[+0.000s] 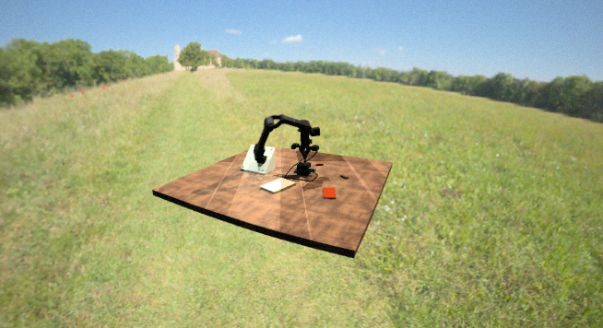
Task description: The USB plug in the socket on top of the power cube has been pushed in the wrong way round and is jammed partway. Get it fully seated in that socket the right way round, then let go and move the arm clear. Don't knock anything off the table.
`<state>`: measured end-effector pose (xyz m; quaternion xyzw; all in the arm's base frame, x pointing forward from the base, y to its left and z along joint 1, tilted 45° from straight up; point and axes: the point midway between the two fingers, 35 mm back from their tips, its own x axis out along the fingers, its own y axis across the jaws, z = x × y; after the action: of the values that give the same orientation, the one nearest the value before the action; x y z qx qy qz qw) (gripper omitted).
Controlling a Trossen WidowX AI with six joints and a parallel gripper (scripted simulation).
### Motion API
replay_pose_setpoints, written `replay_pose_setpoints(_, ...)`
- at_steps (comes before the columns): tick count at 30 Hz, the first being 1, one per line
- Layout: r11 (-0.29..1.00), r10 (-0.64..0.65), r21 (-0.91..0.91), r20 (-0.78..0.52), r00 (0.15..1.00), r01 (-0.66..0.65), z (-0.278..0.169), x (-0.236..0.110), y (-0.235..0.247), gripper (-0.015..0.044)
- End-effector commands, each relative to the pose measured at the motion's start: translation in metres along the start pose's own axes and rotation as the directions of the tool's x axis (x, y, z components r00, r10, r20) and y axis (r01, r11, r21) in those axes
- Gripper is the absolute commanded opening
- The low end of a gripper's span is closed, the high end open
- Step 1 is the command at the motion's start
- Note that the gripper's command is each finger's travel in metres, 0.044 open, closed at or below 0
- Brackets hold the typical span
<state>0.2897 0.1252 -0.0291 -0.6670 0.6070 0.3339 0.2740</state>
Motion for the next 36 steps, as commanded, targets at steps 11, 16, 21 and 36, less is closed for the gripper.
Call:
replay_pose_setpoints(11, 1.000, 0.001, -0.004, -0.006, 1.000, -0.001, -0.0011, 0.0031, 0.0002, 0.0000)
replay_pose_setpoints(16, 1.000, 0.001, -0.004, -0.006, 1.000, -0.001, -0.0011, 0.0031, 0.0002, 0.0000)
replay_pose_setpoints(21, 1.000, 0.001, -0.004, -0.006, 1.000, -0.001, -0.0011, 0.0031, 0.0002, 0.0000)
replay_pose_setpoints(36, 1.000, -0.002, 0.000, 0.001, 1.000, 0.002, 0.0005, 0.0004, -0.0001, 0.0079)
